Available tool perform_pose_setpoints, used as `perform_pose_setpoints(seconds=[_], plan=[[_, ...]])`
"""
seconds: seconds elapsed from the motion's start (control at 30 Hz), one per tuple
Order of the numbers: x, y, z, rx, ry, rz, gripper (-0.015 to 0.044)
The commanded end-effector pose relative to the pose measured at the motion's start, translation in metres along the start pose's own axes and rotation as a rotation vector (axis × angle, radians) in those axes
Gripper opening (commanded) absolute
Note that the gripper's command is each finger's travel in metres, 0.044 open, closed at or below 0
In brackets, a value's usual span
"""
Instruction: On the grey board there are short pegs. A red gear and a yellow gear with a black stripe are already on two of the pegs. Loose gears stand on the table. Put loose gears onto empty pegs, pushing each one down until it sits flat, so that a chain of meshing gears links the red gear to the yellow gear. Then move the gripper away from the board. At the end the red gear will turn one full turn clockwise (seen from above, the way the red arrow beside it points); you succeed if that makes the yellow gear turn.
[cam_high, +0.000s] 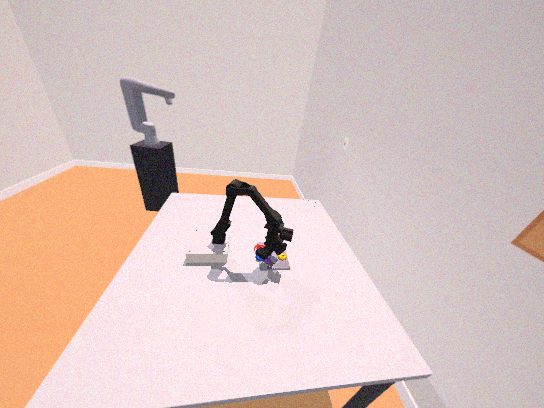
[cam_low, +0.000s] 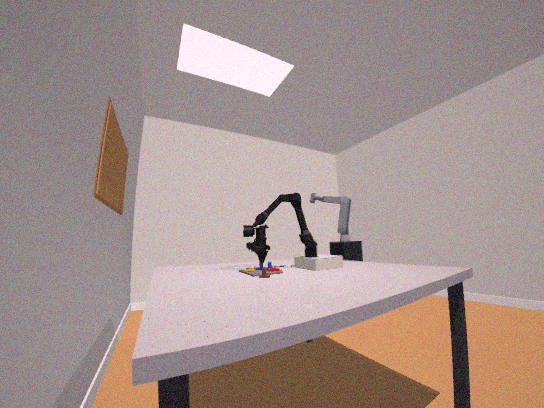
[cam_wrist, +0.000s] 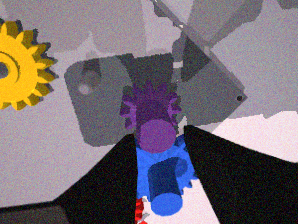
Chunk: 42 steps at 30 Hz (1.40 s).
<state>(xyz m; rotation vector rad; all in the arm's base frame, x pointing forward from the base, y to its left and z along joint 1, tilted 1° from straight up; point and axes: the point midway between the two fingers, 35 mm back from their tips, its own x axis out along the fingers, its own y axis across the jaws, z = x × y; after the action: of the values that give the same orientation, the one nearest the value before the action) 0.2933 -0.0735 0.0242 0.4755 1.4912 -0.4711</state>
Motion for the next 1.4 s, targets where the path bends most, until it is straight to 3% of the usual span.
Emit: perform_pose_setpoints(seconds=[0.0, 0.2, 0.3, 0.6, 0.73, 1.37], plan=[[-0.019, 0.002, 0.004, -0.045, -0.018, 0.007, 0.0140], [-0.045, 0.001, 0.003, -0.106, -0.019, 0.006, 0.0140], [-0.038, 0.023, 0.001, -0.166, -0.012, 0.005, 0.0219], [-0.041, 0.167, -0.042, -0.664, -0.018, 0.018, 0.0440], [-0.041, 0.215, -0.076, -0.844, -0.021, 0.024, 0.0440], [-0.007, 0.214, -0.075, -0.852, -0.021, 0.023, 0.0440]])
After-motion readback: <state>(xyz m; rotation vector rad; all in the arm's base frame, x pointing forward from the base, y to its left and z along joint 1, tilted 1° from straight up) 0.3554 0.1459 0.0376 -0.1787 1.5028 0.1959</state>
